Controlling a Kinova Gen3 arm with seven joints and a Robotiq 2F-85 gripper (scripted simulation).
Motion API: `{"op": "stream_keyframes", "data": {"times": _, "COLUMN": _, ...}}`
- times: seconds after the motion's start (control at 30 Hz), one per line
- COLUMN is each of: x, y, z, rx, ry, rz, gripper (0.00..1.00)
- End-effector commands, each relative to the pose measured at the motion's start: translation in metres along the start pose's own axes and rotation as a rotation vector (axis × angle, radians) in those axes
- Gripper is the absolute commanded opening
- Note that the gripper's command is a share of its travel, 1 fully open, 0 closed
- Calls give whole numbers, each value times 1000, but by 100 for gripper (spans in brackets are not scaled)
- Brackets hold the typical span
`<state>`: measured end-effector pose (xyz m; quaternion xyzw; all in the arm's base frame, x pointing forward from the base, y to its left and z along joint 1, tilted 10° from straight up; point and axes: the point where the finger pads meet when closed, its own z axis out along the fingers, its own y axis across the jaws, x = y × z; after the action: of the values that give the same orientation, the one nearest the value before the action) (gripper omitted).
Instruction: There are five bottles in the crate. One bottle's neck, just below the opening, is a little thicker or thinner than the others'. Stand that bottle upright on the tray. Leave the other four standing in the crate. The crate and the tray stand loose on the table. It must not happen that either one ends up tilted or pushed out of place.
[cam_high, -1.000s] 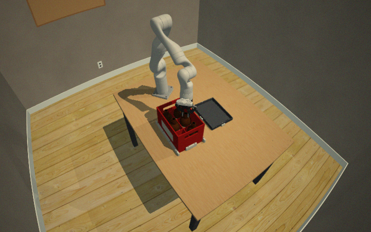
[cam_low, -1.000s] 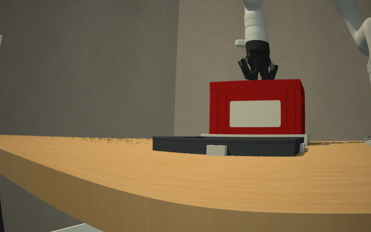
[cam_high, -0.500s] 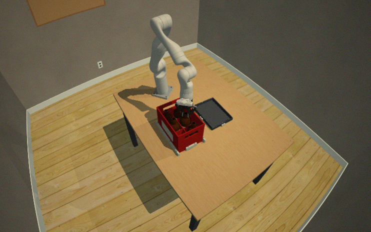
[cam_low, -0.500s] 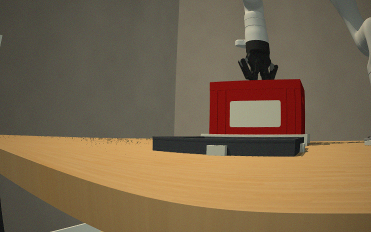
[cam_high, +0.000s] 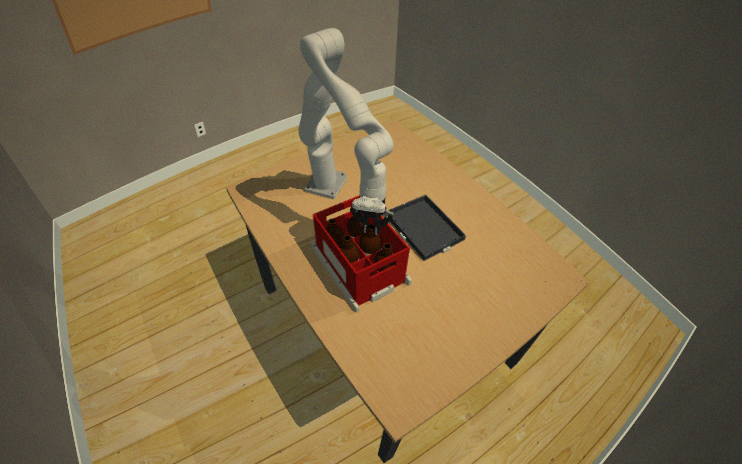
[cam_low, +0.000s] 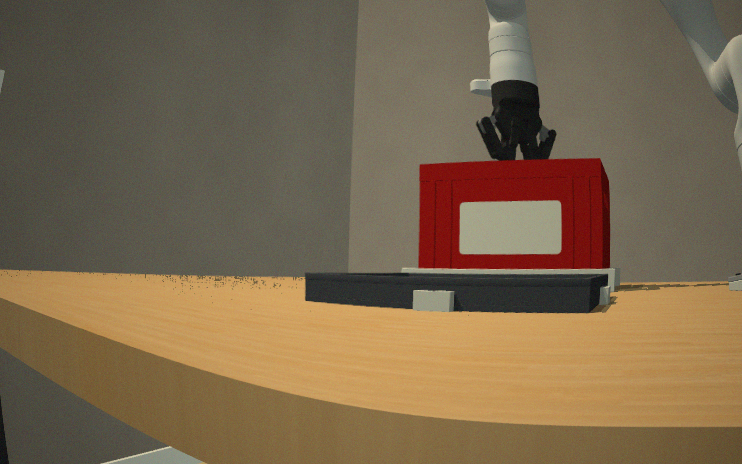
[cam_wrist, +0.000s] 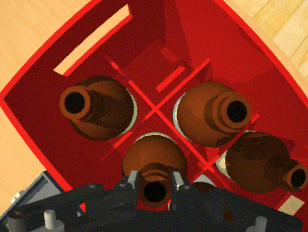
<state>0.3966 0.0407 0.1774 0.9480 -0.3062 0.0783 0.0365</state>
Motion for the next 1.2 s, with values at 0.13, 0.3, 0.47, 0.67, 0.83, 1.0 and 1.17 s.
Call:
{"op": "stream_keyframes", "data": {"times": 0.13, "x": 0, "y": 0, "z": 0, "rx": 0, "ry": 0, "rz": 0, "gripper": 0}}
{"op": "stream_keyframes", "data": {"times": 0.3, "x": 0, "y": 0, "z": 0, "rx": 0, "ry": 0, "rz": 0, "gripper": 0}}
{"op": "stream_keyframes", "data": {"times": 0.47, "x": 0, "y": 0, "z": 0, "rx": 0, "ry": 0, "rz": 0, "gripper": 64}}
{"op": "stream_keyframes", "data": {"times": 0.67, "x": 0, "y": 0, "z": 0, "rx": 0, "ry": 0, "rz": 0, "gripper": 64}}
{"op": "stream_keyframes", "data": {"times": 0.83, "x": 0, "y": 0, "z": 0, "rx": 0, "ry": 0, "rz": 0, "gripper": 64}}
{"op": "stream_keyframes", "data": {"times": 1.0, "x": 0, "y": 0, "z": 0, "rx": 0, "ry": 0, "rz": 0, "gripper": 64}}
{"op": "stream_keyframes", "data": {"times": 1.17, "x": 0, "y": 0, "z": 0, "rx": 0, "ry": 0, "rz": 0, "gripper": 64}}
